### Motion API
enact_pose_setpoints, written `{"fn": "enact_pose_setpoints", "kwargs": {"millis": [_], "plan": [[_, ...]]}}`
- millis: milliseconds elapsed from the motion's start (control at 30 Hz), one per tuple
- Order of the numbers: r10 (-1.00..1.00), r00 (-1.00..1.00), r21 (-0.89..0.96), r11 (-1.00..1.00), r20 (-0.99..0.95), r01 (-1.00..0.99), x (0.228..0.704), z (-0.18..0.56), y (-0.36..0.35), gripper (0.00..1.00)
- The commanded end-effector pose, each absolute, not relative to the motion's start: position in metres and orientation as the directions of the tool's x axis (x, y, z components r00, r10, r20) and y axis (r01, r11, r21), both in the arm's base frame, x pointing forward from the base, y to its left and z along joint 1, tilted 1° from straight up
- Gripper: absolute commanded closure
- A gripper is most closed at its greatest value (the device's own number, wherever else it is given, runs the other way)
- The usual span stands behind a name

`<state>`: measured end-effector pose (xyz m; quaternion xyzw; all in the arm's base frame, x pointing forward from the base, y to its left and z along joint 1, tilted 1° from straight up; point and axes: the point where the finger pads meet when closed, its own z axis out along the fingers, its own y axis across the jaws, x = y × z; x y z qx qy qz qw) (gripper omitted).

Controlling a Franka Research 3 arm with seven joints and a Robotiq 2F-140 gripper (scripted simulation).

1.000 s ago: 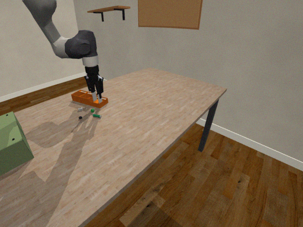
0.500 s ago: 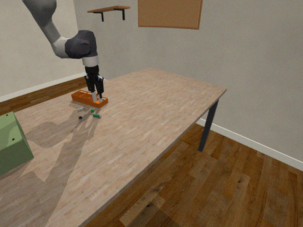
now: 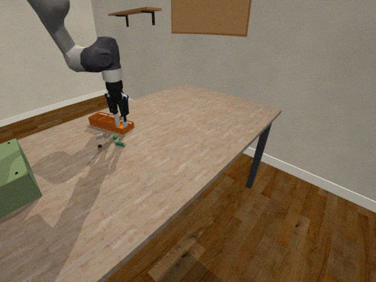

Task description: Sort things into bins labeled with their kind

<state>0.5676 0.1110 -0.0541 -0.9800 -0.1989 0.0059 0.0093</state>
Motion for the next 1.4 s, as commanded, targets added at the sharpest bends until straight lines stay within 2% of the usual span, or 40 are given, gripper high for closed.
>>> {"fn": "enact_pose_setpoints", "kwargs": {"millis": [0, 833, 1367], "plan": [[0.387, 0.922, -0.021, -0.922, -0.008, 0.387, 0.567, -0.050, 0.111, 0.72], [0.387, 0.922, -0.021, -0.922, -0.008, 0.387, 0.568, -0.005, 0.110, 0.72], [0.387, 0.922, -0.021, -0.922, -0.008, 0.387, 0.568, -0.005, 0.110, 0.72]]}}
